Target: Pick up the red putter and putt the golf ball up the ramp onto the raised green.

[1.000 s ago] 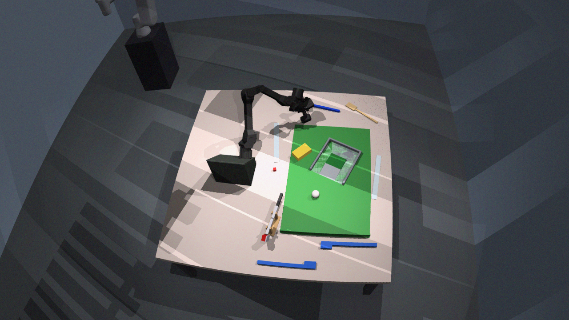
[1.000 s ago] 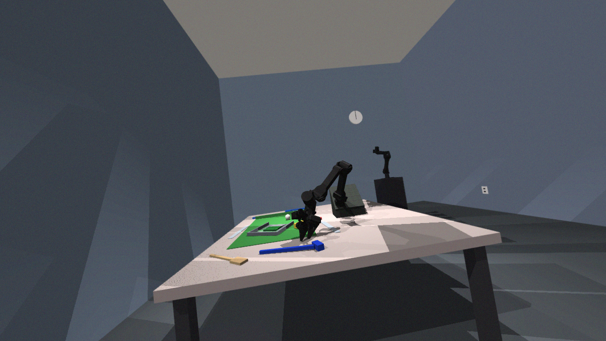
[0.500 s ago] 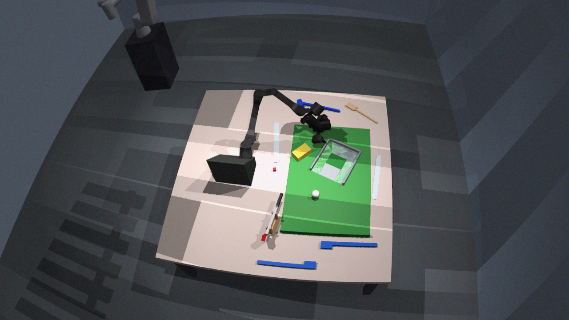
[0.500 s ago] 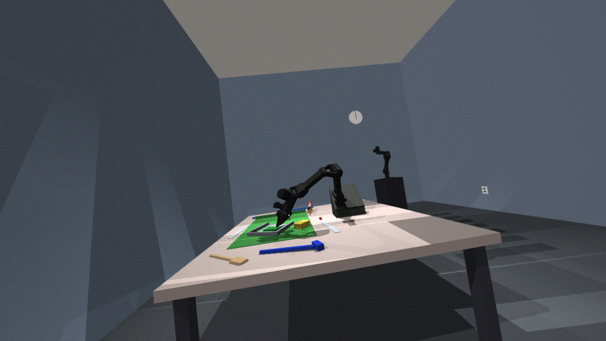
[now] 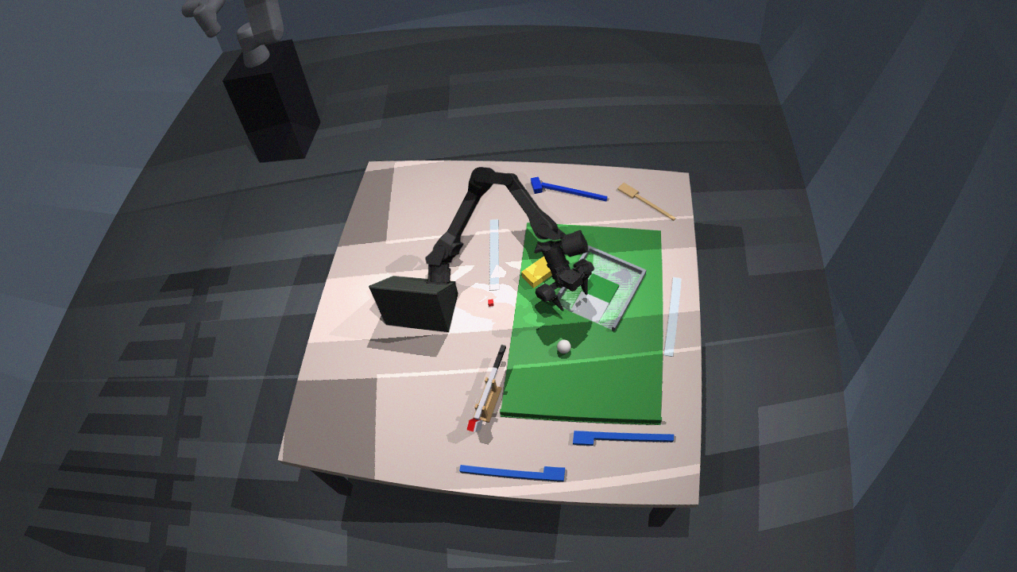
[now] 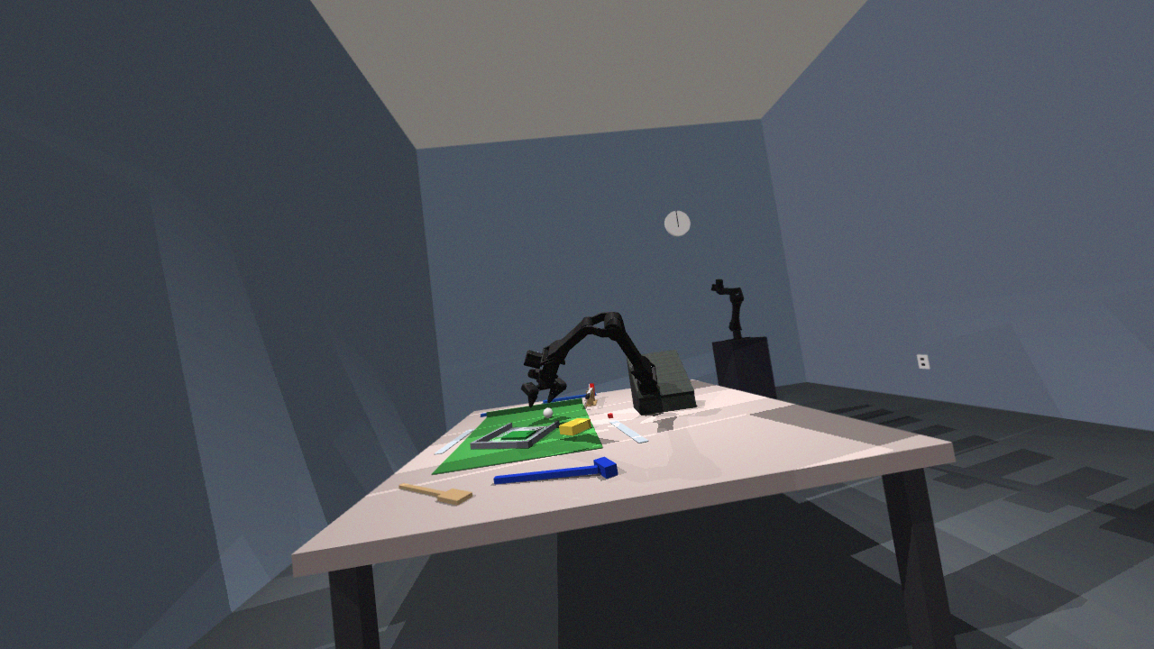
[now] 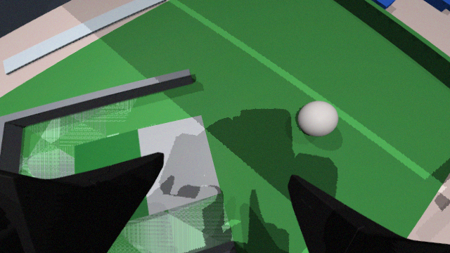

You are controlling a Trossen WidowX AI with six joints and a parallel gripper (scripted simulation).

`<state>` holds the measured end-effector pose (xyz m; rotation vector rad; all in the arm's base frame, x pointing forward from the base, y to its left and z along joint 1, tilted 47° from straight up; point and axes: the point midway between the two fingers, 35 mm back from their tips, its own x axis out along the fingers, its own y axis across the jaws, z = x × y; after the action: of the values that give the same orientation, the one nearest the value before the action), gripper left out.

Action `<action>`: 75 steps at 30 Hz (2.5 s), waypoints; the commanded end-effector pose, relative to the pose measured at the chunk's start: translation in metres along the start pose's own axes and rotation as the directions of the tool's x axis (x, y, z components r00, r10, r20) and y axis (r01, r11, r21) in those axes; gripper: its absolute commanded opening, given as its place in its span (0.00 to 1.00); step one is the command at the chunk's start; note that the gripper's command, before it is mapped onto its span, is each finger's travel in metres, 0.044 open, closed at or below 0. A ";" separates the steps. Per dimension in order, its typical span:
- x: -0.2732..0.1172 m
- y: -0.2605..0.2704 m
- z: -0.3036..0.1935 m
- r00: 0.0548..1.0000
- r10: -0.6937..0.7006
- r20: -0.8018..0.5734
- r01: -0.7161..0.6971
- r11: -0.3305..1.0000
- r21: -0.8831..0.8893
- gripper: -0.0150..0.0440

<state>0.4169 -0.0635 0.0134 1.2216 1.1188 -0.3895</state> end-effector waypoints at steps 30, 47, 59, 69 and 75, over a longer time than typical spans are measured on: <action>0.005 -0.277 0.020 0.893 -0.251 -0.374 0.446 0.610 0.655 1.00; 0.030 -0.278 0.004 0.893 -0.250 -0.375 0.446 0.610 0.655 1.00; 0.045 -0.279 -0.006 0.893 -0.249 -0.375 0.446 0.610 0.655 1.00; 0.044 -0.278 -0.002 0.894 -0.254 -0.370 0.444 0.615 0.652 0.78; 0.044 -0.278 -0.002 0.894 -0.254 -0.370 0.444 0.615 0.652 0.51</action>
<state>0.2234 -0.1472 -0.1741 1.7773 1.4968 -1.1023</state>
